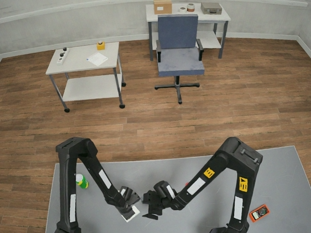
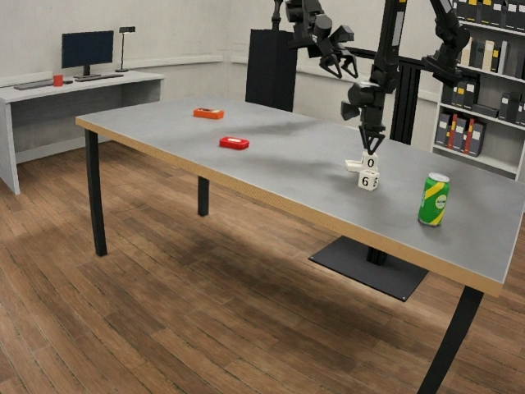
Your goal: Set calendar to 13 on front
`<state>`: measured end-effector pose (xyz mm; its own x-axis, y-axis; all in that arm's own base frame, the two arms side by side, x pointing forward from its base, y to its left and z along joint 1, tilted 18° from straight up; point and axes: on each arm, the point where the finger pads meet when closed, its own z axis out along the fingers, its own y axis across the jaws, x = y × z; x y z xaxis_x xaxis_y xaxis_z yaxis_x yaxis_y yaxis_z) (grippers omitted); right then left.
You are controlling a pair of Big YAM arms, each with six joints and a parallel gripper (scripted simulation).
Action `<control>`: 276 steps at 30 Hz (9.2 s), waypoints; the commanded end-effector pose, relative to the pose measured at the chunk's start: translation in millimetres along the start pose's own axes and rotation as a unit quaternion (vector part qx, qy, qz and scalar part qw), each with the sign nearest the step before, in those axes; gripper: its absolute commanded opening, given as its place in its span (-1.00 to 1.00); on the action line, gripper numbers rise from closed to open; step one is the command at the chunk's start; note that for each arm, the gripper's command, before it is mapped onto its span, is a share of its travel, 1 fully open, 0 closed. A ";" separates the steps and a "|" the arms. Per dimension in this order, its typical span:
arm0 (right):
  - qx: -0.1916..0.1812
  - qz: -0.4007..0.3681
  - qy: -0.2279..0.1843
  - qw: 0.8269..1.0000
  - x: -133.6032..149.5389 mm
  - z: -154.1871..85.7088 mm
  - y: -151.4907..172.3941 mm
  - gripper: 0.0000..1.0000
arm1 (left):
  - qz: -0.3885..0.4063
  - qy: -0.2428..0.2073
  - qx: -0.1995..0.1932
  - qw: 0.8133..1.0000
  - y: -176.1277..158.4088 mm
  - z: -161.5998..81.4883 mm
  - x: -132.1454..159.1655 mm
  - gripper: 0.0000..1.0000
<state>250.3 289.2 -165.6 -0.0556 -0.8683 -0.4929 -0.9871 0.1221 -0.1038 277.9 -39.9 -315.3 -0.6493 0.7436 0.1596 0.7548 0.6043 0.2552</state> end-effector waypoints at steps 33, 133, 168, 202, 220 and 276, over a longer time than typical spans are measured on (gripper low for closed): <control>0.006 -0.004 -0.006 1.000 -5.8 1.9 -7.6 1.00 | 0.002 0.013 0.007 1.000 -5.1 41.5 12.9 0.21; 0.006 -0.004 -0.006 1.000 -5.8 1.9 -7.6 1.00 | 0.557 -0.006 0.006 0.830 -2.5 30.6 -197.4 -0.20; 0.006 -0.004 -0.006 1.000 -5.8 1.9 -7.6 1.00 | 0.555 -0.001 0.011 0.832 -5.4 49.4 -192.9 -0.20; 0.006 -0.004 -0.006 1.000 -5.8 1.9 -7.6 1.00 | 0.553 0.000 0.011 0.833 -8.9 44.9 -195.0 -0.20; 0.006 -0.004 -0.006 1.000 -5.8 1.9 -7.6 1.00 | 0.561 0.002 0.015 0.828 -12.2 12.3 -202.3 0.39; -0.092 -0.076 -0.073 0.990 109.6 -159.5 -86.7 1.00 | 0.474 -0.141 -0.119 0.861 -35.5 -6.4 -183.2 1.00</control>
<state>299.0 121.4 -82.1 0.0354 -0.8065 -0.5902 -0.9986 -0.0517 0.0107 377.9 -191.2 -338.1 0.3499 0.9122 0.2131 0.8939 -0.3931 0.2153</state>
